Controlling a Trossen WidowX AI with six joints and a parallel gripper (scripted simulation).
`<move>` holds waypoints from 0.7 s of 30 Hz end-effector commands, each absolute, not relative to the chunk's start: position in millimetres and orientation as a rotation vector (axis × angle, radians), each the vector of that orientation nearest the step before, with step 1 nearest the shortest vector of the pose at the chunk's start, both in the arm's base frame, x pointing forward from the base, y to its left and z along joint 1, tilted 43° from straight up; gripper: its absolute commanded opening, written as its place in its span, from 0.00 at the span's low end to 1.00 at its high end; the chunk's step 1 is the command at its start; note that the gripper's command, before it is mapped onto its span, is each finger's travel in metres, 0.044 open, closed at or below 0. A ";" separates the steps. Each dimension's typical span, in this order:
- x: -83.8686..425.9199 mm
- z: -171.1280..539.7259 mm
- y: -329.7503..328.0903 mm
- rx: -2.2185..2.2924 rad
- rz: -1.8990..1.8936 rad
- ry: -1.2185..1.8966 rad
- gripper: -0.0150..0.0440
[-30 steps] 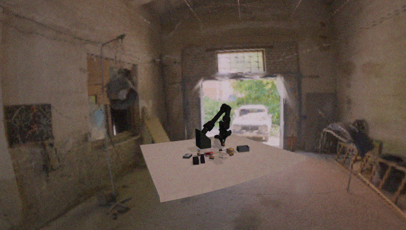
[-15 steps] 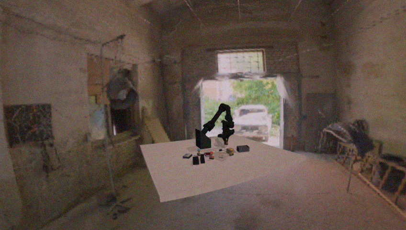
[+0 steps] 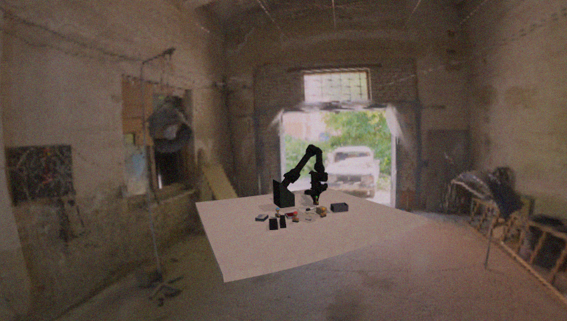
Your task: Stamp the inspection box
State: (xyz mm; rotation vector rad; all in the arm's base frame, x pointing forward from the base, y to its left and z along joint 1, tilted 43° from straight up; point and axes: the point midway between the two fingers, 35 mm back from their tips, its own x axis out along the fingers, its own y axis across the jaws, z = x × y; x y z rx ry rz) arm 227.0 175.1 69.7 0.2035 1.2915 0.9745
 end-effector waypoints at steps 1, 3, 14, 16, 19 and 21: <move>225.5 62.7 178.7 0.205 0.970 1.303 0.25; 225.4 60.3 181.0 0.205 0.970 1.303 0.25; 223.8 47.1 193.5 0.207 0.971 1.303 0.25; 223.3 44.8 195.8 0.207 0.971 1.303 0.25; 222.5 41.3 199.2 0.208 0.971 1.303 0.25; 221.9 39.0 201.5 0.209 0.972 1.302 0.25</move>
